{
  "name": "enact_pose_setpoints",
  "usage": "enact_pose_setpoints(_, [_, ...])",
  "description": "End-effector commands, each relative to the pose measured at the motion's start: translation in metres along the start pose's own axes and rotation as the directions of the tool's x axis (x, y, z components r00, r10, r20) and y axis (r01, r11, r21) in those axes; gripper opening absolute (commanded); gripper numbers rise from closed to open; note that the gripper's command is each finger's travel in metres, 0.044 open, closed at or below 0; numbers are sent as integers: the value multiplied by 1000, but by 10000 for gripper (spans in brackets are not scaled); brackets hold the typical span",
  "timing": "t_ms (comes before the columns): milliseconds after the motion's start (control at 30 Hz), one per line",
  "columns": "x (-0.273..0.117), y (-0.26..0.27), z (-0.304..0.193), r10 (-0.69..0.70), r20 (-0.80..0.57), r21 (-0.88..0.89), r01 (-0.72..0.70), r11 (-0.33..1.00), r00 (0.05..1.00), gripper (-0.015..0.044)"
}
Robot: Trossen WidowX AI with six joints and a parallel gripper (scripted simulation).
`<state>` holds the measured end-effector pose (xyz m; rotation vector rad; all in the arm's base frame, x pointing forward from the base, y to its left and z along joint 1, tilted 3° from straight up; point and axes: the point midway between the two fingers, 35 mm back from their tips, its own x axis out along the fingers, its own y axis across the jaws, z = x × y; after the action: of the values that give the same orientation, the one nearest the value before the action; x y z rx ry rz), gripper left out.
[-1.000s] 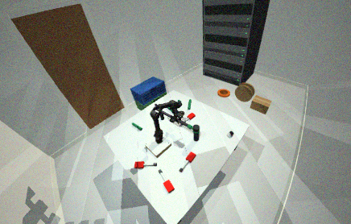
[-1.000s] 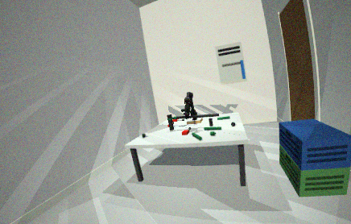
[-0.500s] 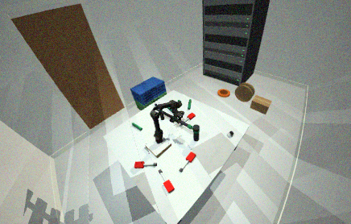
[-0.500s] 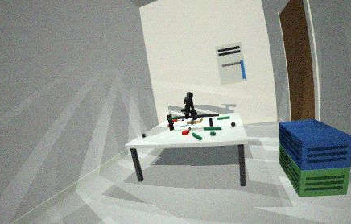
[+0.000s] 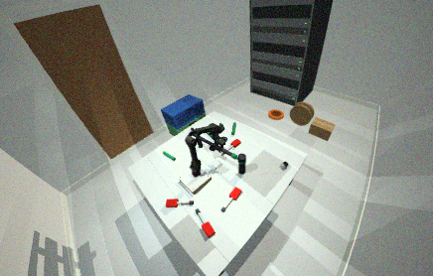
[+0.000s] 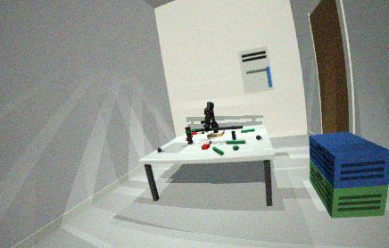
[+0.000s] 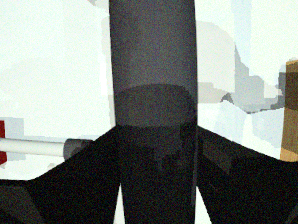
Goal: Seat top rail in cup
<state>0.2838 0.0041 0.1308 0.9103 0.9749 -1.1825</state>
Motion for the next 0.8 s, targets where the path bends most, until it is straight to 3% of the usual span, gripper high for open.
enact_pose_setpoints(0, [0, 0, 0, 1, 1, 0, -1, 1000, 1000, 0])
enact_pose_setpoints(767, [2, 1, 4, 2, -4, -3, -2, 1000, 1000, 0])
